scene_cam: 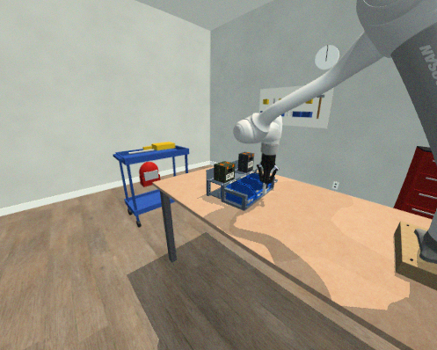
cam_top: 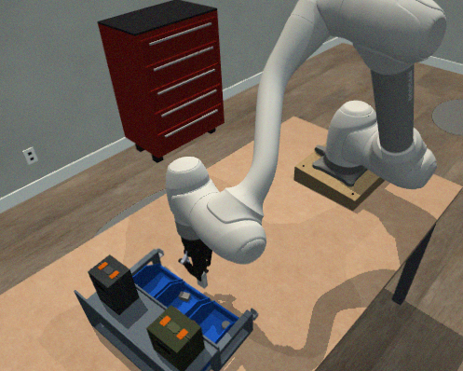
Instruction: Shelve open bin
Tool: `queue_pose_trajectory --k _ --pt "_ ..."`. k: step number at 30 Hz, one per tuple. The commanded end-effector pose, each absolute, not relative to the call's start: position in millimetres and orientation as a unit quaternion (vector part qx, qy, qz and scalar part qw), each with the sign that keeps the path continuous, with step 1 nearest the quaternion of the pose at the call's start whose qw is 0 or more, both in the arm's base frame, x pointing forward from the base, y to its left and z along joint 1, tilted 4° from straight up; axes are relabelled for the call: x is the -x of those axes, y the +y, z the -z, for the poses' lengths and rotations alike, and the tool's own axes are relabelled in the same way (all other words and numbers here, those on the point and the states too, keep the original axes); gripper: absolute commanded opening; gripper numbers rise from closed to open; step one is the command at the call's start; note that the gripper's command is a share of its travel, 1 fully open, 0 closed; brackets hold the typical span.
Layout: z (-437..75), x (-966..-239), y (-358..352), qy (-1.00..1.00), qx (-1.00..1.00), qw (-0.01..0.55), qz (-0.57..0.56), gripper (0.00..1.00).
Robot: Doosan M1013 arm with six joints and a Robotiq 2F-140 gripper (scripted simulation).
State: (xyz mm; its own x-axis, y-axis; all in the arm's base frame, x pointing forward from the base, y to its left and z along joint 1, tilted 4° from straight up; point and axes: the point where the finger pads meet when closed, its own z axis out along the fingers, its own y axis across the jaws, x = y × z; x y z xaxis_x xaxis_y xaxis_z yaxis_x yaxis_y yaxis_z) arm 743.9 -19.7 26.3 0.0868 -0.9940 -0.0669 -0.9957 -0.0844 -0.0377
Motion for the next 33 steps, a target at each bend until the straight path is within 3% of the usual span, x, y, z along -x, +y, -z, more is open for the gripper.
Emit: queue_pose_trajectory --k 1,16,33 --pt "-28 -742 -20 0.676 0.736 0.037 -0.012 0.00" --pt "-34 -741 -20 0.676 0.736 0.037 -0.012 0.00" --pt "-80 -739 -24 0.676 0.736 0.037 -0.012 0.00"
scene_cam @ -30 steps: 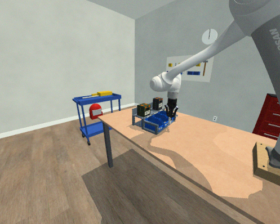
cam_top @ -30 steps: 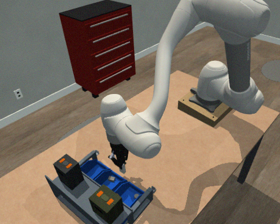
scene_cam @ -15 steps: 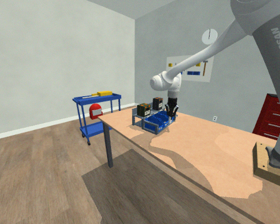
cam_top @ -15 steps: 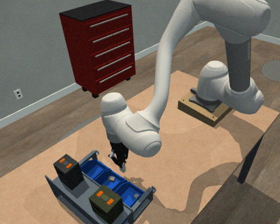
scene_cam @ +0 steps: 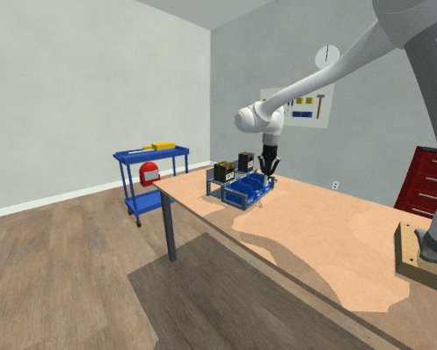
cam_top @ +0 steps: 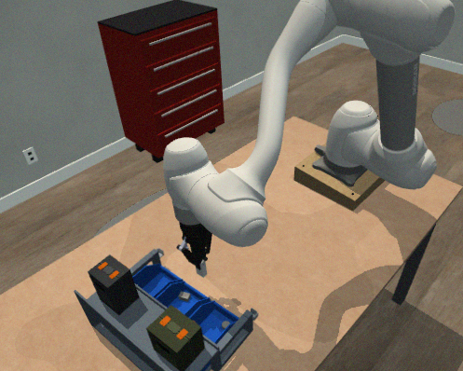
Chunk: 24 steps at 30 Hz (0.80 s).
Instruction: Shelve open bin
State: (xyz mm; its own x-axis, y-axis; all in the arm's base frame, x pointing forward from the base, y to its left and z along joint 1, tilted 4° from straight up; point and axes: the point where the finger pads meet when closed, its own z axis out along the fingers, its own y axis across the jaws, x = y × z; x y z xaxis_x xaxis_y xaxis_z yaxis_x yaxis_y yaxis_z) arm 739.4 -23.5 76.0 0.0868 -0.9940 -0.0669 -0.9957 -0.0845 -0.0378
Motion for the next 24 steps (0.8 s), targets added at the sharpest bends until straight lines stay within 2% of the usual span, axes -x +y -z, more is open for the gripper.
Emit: queue_pose_trajectory --k 1,24 --pt "-82.0 -739.2 -23.9 0.676 0.736 0.037 -0.012 0.00" --pt "-89.1 -739.0 -24.4 0.676 0.736 0.037 -0.012 0.00"
